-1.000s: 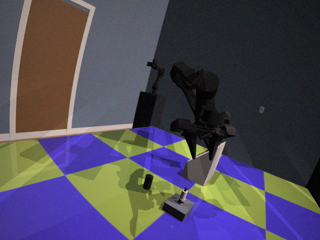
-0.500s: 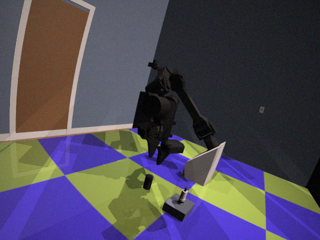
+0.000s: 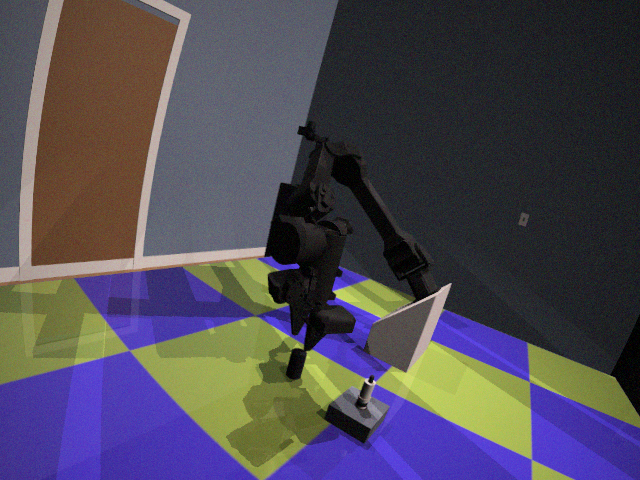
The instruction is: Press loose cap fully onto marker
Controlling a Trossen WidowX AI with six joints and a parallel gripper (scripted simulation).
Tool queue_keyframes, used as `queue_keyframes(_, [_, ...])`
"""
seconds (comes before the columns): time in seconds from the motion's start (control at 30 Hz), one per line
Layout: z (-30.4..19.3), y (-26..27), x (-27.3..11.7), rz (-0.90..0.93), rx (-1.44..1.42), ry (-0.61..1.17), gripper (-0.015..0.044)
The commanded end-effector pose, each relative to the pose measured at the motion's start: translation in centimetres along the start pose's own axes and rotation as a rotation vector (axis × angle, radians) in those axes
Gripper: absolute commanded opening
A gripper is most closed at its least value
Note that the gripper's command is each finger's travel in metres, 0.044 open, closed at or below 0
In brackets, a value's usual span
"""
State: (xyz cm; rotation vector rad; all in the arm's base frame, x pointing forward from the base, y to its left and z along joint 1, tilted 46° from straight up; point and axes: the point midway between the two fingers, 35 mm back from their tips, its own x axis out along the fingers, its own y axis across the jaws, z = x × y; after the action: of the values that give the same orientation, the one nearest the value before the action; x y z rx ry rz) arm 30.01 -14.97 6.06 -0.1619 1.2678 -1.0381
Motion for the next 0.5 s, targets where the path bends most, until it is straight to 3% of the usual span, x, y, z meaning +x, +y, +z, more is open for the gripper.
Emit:
queue_keyframes(0.0, [-0.1, 0.0, 0.6, -0.005, -0.007, 0.001, 0.0242])
queue_keyframes(0.47, [-0.1, 0.1, 2.9, -0.004, -0.007, 0.001, 0.0242])
